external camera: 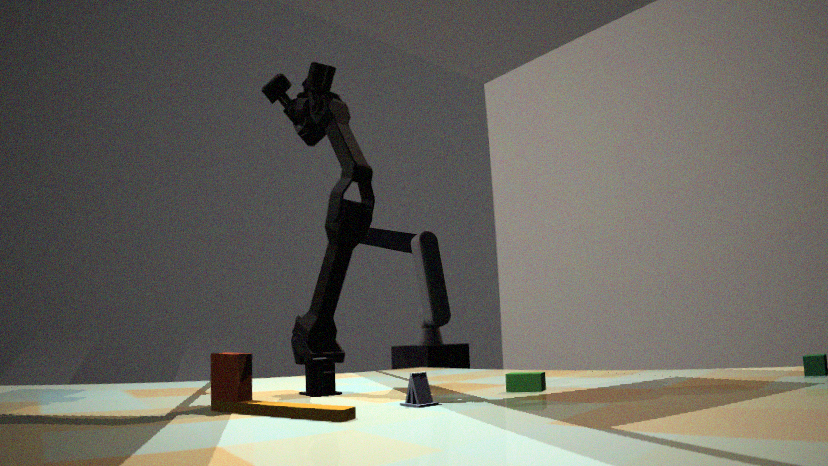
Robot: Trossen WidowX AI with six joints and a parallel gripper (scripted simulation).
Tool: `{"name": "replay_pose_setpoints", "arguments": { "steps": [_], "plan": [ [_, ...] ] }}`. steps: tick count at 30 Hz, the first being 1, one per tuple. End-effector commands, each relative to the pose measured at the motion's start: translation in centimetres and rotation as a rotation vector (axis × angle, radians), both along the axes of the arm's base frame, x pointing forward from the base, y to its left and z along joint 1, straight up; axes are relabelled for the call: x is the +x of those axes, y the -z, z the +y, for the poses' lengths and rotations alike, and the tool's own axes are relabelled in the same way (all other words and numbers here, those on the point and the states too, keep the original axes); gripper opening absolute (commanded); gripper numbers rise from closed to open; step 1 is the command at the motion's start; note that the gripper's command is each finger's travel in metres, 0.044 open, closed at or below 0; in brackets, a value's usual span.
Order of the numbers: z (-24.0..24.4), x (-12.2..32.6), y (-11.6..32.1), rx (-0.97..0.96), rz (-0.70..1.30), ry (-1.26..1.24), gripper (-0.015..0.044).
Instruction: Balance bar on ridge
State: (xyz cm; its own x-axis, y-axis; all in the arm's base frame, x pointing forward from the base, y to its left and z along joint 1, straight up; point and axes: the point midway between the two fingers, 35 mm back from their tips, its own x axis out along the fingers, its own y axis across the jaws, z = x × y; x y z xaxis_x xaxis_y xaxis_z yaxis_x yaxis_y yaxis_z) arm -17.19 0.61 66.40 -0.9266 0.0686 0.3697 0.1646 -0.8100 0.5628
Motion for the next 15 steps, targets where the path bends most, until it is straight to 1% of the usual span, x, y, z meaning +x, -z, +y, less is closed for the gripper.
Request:
{"name": "replay_pose_setpoints", "arguments": {
  "steps": [1, 3, 4, 15],
  "plan": [
    [-0.1, -0.1, 0.0, 0.002, -0.002, -0.002, 0.0374],
    [-0.5, -0.5, 0.4, 0.021, -0.018, -0.018, 0.0321],
    [-0.8, -0.8, 0.6, 0.035, -0.029, -0.031, 0.0315],
    [-5.2, -3.4, 3.3, 0.2, -0.125, -0.18, 0.0315]
  ]
}}
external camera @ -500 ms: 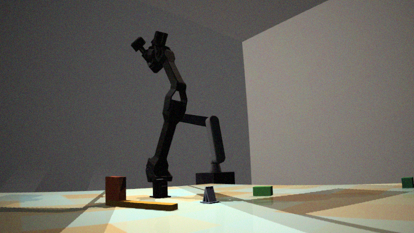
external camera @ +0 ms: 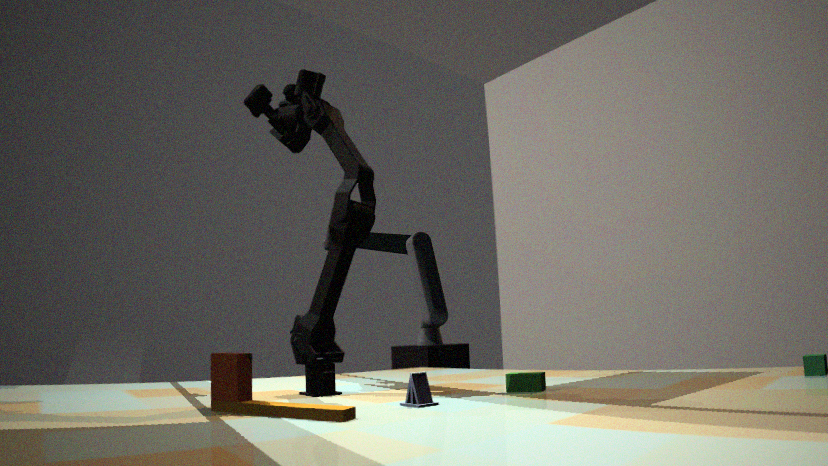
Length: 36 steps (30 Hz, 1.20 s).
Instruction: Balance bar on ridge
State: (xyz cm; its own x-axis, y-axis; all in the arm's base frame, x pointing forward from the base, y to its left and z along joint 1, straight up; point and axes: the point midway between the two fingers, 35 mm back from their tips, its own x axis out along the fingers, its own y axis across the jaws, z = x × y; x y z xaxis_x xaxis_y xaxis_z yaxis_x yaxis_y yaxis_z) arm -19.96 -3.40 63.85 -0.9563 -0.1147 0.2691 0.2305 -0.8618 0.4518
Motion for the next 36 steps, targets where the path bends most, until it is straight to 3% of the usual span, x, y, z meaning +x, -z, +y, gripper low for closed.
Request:
{"name": "replay_pose_setpoints", "arguments": {
  "steps": [1, 20, 36],
  "plan": [
    [-1.6, -0.8, 1.0, 0.059, -0.029, -0.055, 0.0315],
    [-10.3, -2.2, 6.6, 0.377, -0.138, -0.332, 0.0315],
    [-17.9, -0.3, 12.6, 0.69, -0.185, -0.591, 0.0315]
  ]
}}
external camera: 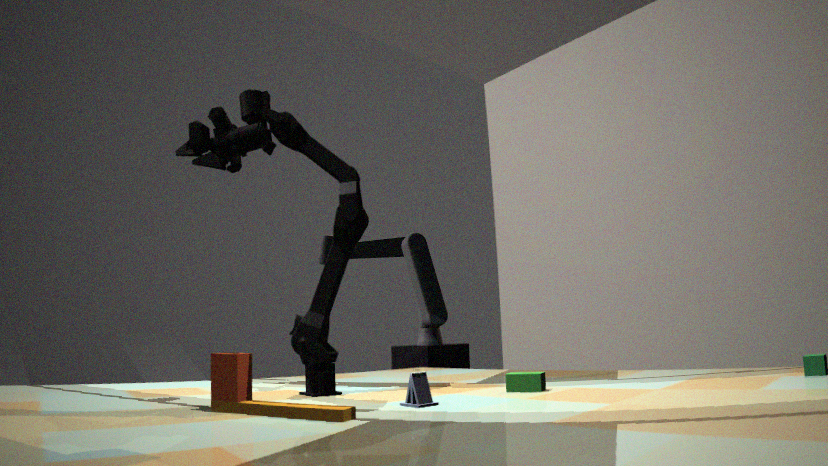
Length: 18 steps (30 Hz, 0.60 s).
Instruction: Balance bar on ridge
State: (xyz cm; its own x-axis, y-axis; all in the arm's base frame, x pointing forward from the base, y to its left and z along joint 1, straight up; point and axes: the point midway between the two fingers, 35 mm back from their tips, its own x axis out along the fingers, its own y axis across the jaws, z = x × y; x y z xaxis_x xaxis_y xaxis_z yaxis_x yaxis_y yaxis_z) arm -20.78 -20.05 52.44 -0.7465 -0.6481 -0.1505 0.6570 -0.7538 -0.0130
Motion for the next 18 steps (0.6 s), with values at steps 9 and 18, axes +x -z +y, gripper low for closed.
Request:
{"name": "replay_pose_setpoints", "arguments": {
  "steps": [9, 18],
  "plan": [
    [-4.7, 3.2, 4.7, 0.17, -0.051, -0.206, 0.0315],
    [-7.7, 6.2, 7.7, 0.324, -0.017, -0.374, 0.0315]
  ]
}}
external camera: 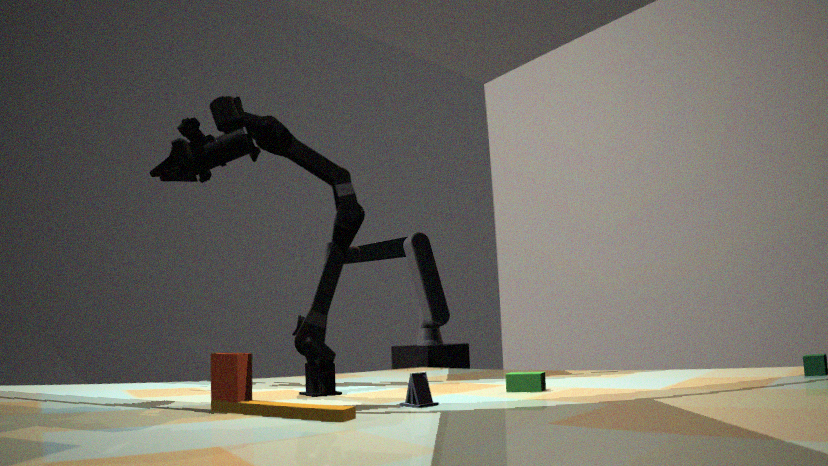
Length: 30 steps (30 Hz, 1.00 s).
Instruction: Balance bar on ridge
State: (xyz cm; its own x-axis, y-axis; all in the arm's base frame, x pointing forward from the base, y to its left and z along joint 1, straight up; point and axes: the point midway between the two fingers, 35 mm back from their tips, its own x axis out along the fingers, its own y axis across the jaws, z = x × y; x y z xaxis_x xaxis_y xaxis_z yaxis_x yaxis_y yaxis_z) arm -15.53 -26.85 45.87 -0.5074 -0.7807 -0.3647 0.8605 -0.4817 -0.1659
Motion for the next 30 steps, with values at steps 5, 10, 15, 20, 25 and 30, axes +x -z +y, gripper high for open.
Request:
{"name": "replay_pose_setpoints", "arguments": {
  "steps": [5, 10, 15, 20, 25, 30],
  "plan": [
    [-2.4, 2.9, 2.9, 0.132, 0.03, -0.158, 0.0315],
    [-3.6, 5.1, 4.7, 0.215, 0.055, -0.265, 0.0315],
    [-4.5, 7.4, 6.5, 0.296, 0.086, -0.374, 0.0315],
    [-5.2, 9.8, 8.3, 0.374, 0.121, -0.485, 0.0315],
    [-5.6, 12.2, 10.1, 0.456, 0.163, -0.604, 0.0315],
    [-5.6, 14.7, 12.0, 0.536, 0.211, -0.727, 0.0315]
  ]
}}
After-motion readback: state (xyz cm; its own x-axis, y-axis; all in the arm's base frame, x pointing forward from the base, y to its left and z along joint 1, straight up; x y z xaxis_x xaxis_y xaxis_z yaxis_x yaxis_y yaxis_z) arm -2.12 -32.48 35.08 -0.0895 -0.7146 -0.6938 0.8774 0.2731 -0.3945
